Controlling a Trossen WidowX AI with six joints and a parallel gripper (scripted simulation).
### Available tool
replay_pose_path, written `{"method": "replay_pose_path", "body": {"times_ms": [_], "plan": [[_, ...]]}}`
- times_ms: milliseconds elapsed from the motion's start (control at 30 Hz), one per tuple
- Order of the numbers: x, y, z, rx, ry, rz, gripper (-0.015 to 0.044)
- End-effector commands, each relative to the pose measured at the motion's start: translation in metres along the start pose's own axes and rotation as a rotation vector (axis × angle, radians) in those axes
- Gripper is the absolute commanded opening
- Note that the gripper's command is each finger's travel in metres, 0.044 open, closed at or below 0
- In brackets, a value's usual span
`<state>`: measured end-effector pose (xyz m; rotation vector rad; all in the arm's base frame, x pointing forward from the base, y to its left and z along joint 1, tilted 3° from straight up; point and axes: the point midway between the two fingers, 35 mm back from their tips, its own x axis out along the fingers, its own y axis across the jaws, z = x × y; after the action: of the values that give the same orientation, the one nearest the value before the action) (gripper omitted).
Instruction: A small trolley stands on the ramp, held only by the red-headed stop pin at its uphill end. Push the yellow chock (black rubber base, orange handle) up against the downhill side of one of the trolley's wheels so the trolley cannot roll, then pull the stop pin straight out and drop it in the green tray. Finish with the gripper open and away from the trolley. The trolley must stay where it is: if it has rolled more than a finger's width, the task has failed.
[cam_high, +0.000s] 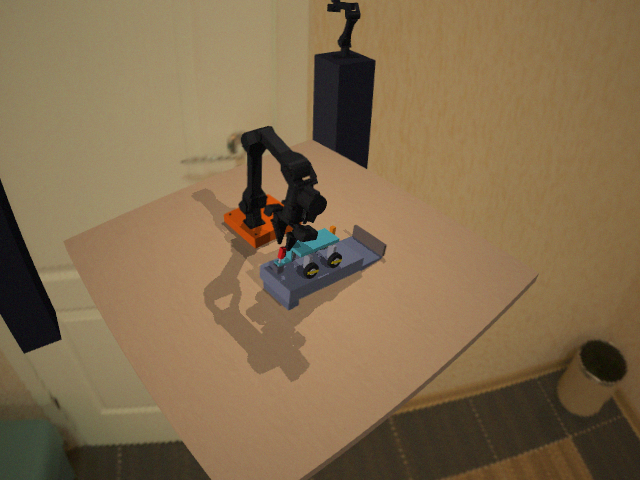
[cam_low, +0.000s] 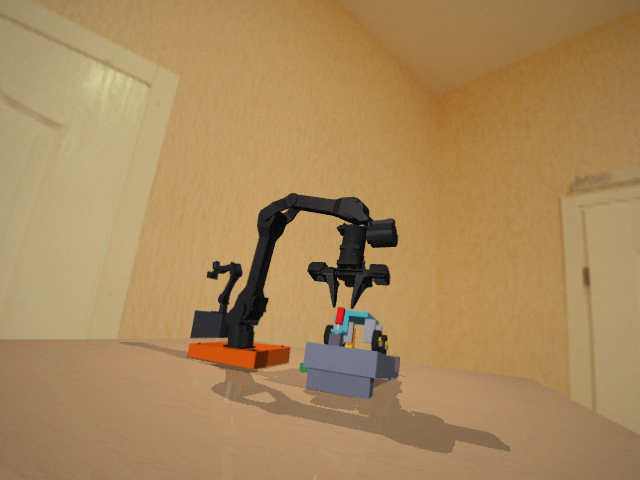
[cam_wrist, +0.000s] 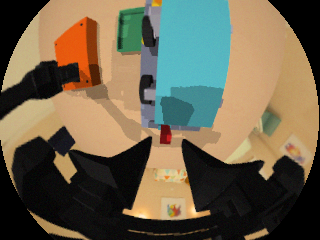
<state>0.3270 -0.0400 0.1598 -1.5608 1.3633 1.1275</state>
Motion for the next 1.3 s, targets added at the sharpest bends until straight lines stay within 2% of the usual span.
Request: {"method": "replay_pose_path", "body": {"times_ms": [0,1167,1267], "plan": [[0.003,0.002,0.0,-0.009,0.003,0.008,0.019],[0.043,0.002,0.0,-0.009,0.004,0.008,0.019],[0.04,0.0,0.0,0.0,0.002,0.0,0.0111]]}}
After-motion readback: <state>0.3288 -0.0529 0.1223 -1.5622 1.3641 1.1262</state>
